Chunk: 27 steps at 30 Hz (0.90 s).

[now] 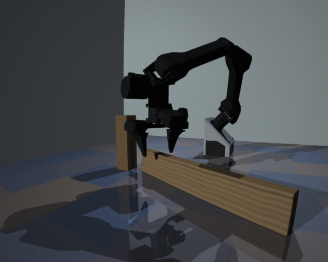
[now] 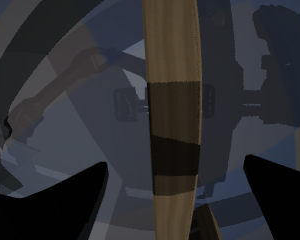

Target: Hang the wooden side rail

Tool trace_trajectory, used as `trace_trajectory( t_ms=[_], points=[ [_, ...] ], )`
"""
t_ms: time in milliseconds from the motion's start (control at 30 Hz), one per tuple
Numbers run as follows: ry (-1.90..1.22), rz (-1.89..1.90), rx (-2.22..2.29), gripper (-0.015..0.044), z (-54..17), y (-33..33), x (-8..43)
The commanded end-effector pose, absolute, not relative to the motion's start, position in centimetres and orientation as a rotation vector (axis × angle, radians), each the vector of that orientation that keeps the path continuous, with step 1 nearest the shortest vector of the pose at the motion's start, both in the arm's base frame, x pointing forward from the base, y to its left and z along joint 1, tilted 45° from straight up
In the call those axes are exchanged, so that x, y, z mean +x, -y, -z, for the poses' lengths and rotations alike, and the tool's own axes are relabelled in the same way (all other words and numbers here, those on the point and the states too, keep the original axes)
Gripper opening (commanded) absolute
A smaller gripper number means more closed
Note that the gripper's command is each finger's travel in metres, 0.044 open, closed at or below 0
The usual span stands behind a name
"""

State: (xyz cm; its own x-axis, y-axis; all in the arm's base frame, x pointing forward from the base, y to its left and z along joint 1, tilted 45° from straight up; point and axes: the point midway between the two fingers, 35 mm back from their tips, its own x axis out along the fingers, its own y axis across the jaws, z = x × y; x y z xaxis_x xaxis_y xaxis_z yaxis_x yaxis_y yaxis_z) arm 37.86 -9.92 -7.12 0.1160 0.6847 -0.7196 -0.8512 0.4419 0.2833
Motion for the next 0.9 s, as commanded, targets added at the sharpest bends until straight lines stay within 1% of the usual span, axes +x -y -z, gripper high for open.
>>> trace_trajectory(
  t_ms=[0, 867],
  points=[
    [-0.913, -1.139, -0.21, 0.044, 7.7, 9.4, 37.9],
    [-0.91, -1.141, -0.209, 0.044, 10.4, 6.6, 38.1]
  ],
)
